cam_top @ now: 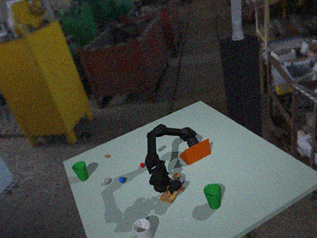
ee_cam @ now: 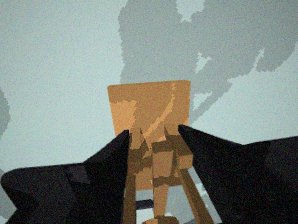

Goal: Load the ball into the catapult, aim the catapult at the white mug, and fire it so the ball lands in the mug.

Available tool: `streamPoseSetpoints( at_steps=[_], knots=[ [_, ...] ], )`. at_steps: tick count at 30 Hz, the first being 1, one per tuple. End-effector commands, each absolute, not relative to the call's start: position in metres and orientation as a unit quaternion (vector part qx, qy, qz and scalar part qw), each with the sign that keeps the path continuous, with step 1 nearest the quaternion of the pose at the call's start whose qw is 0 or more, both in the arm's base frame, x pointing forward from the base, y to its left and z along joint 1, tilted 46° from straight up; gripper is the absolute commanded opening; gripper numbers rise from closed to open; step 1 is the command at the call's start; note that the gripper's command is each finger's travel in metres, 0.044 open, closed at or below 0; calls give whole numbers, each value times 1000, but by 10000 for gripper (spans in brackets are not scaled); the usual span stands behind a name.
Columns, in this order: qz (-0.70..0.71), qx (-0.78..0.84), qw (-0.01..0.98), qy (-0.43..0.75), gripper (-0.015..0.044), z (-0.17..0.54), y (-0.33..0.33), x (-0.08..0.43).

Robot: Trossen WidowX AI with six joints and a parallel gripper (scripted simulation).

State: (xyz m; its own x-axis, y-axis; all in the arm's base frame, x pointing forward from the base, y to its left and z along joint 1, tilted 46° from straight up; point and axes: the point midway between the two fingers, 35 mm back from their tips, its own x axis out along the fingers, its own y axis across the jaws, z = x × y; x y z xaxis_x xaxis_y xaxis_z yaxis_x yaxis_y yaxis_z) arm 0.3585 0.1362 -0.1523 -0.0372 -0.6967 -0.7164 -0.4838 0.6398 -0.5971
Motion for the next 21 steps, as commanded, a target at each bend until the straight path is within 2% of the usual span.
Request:
streamPoseSetpoints(
  at_steps=[1, 14, 21],
  knots=[
    [-93, -418, 559, 711, 0, -157, 134, 358],
    [-96, -414, 557, 714, 0, -161, 127, 358],
    [-96, -414, 557, 714, 184, -161, 127, 358]
  ],
)
